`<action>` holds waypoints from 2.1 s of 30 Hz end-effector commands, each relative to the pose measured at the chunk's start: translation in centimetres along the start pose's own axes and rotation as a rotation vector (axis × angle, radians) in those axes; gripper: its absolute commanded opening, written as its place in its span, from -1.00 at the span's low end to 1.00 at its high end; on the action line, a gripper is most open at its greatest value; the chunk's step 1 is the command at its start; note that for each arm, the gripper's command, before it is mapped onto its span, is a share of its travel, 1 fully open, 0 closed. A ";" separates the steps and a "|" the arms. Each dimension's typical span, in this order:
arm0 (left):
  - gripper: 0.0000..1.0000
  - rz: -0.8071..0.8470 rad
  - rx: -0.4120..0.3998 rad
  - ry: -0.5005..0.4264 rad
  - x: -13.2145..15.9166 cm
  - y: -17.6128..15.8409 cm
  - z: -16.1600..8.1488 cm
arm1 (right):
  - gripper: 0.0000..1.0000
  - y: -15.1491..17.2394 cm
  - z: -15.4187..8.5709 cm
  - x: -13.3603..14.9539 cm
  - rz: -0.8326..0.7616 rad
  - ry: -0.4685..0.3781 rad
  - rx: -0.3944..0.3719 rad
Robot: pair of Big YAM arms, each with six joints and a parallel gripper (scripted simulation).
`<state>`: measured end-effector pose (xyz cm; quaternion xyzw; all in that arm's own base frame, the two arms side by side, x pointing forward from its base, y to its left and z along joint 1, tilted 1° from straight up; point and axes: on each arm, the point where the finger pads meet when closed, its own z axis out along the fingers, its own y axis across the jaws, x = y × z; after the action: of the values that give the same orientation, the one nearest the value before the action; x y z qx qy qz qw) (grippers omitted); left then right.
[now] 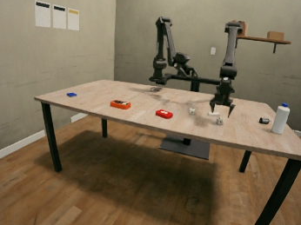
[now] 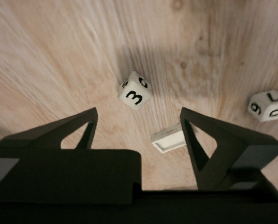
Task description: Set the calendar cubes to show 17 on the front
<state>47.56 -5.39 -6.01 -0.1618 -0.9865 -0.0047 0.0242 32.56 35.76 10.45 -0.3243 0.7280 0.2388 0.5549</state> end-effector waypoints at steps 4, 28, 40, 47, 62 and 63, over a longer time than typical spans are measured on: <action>1.00 -0.343 0.026 -0.012 -1.6 1.6 -0.6 | 1.00 -0.2 0.1 -0.3 0.000 -0.007 0.003; 1.00 -1.311 0.183 0.075 -1.3 4.8 -0.9 | 1.00 -0.2 0.1 -0.3 0.000 -0.007 0.003; 1.00 -1.628 0.244 0.134 -1.5 5.6 -1.5 | 1.00 -0.2 0.1 -0.3 0.000 -0.007 0.003; 1.00 -1.596 0.249 0.132 -1.5 5.7 -1.4 | 1.00 -0.2 0.1 -0.3 0.000 -0.007 0.003; 0.06 -1.822 0.187 0.155 -0.8 -4.1 -2.1 | 1.00 -1.3 -1.7 -3.1 0.016 0.051 0.029; 0.06 -1.840 0.173 0.156 -0.6 -5.9 -2.0 | 1.00 -1.5 -2.3 -3.5 0.019 0.067 0.032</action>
<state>47.63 -5.72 -4.95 0.6481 -0.7536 0.0512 0.0973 32.02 34.66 11.22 -0.3304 0.7491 0.2243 0.5285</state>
